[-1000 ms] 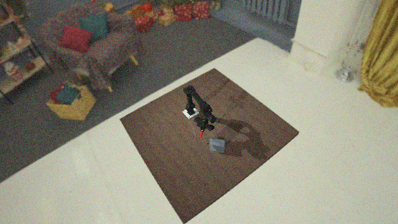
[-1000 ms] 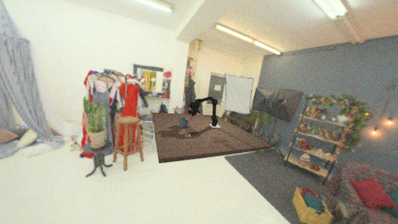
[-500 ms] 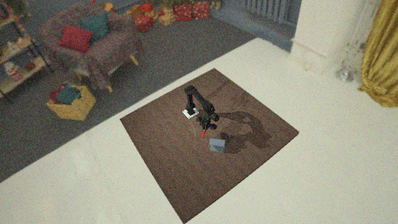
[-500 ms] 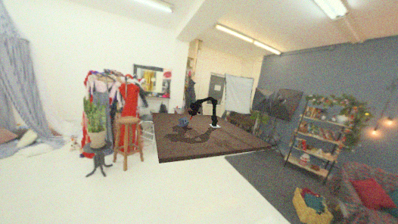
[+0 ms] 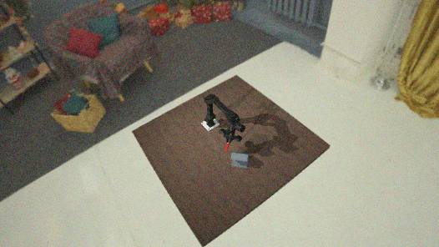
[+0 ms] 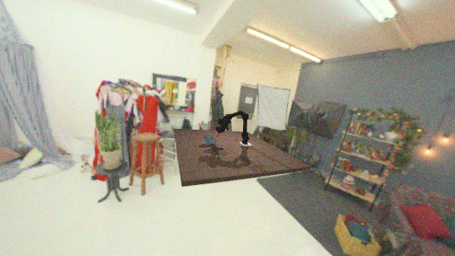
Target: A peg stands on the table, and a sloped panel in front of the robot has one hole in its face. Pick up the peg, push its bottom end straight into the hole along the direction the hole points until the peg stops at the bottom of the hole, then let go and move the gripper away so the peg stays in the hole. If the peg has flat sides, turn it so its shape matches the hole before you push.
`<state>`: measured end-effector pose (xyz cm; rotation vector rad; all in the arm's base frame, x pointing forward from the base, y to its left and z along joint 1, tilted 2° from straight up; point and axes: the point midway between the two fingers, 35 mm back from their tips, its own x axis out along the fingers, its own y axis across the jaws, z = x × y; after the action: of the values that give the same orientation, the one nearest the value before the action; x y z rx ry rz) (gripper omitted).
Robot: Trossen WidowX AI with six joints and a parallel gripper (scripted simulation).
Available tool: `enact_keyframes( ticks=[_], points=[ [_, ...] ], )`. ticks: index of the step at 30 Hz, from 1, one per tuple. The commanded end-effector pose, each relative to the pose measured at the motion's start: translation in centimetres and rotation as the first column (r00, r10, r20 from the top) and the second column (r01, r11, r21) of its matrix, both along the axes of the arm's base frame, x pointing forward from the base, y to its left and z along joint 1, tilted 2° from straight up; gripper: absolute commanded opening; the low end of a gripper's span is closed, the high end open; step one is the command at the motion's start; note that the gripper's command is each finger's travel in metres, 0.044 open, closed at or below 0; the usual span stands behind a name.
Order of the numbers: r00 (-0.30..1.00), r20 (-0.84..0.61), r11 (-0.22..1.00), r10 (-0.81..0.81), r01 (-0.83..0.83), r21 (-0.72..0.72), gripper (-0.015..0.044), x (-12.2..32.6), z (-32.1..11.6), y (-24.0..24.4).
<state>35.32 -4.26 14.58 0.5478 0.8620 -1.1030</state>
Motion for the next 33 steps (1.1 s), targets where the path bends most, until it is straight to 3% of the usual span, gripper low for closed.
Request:
enact_keyframes(
  ticks=[1,33],
  points=[
    [1.0,0.002,1.0,0.013,-0.013,-0.02,0.0,0.2,-0.2,0.5],
    [0.989,0.059,0.982,0.138,-0.129,-0.139,0.0,1.7,0.2,5.0]
  ],
)
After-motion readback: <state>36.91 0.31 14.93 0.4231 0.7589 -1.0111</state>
